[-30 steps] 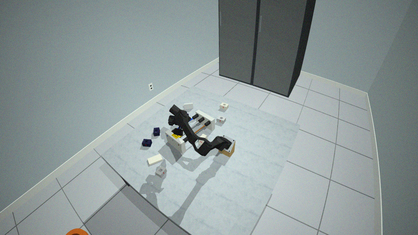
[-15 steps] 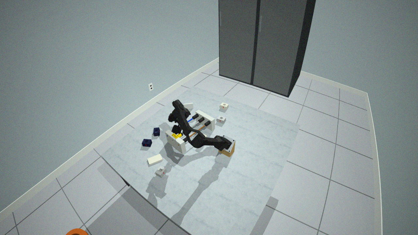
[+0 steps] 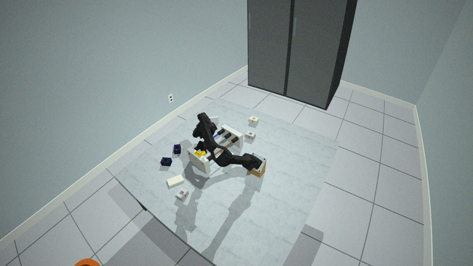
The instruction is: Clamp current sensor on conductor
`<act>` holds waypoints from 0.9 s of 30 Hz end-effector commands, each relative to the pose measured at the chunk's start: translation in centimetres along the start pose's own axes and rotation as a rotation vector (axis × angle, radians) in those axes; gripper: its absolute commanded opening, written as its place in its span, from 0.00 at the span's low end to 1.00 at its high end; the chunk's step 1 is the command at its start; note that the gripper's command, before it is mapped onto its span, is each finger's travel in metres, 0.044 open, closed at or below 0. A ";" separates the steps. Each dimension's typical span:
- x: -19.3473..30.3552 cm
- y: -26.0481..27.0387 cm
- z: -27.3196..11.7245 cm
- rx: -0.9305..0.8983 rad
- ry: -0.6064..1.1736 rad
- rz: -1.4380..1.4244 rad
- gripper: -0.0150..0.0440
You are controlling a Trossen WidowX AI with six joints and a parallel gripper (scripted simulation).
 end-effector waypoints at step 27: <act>12.2 -5.5 3.8 0.029 0.361 0.363 1.00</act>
Point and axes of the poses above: the point midway between the two fingers, 35 mm back from their tips, its own z axis out along the fingers, its own y axis across the jaws, x = y × z, the point moved 9 cm from there along -z, back along the fingers, and after that the axes turned 4 degrees about -z, right-handed, at the moved point
